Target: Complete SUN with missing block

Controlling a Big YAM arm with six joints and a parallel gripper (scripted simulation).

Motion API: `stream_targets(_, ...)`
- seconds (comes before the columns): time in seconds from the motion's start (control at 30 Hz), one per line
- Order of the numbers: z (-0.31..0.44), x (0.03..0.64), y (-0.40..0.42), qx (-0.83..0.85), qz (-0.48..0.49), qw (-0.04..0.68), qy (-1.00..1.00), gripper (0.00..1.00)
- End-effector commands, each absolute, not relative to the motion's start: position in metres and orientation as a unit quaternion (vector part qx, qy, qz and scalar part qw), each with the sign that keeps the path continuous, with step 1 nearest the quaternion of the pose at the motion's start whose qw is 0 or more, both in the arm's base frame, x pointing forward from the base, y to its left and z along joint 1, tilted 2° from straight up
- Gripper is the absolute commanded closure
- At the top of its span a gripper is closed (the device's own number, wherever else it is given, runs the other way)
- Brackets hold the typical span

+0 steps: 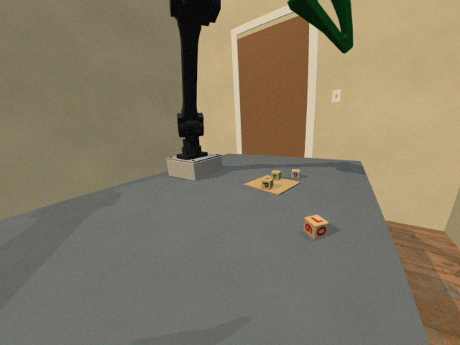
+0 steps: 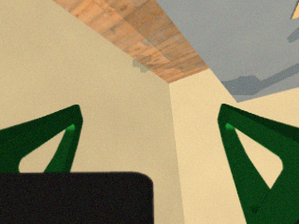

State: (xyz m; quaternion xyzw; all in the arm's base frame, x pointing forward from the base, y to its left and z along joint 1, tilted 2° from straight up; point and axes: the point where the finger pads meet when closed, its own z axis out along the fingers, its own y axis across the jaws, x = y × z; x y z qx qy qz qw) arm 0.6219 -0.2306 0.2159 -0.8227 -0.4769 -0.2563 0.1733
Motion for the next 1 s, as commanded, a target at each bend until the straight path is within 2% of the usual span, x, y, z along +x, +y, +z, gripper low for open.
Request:
stream_targets(0.0,0.224,0.622,-0.231,-0.822,-0.26,0.167,-0.479,0.0)
stream_targets(0.53,0.224,0.622,-0.231,-0.822,-0.26,0.167,-0.479,0.0)
stream_targets(0.57,0.241,0.626,-0.233,-0.819,-0.269,0.151,-0.484,0.0)
stream_targets(0.97,0.218,0.628,-0.15,-0.78,-0.208,0.107,-0.58,0.0)
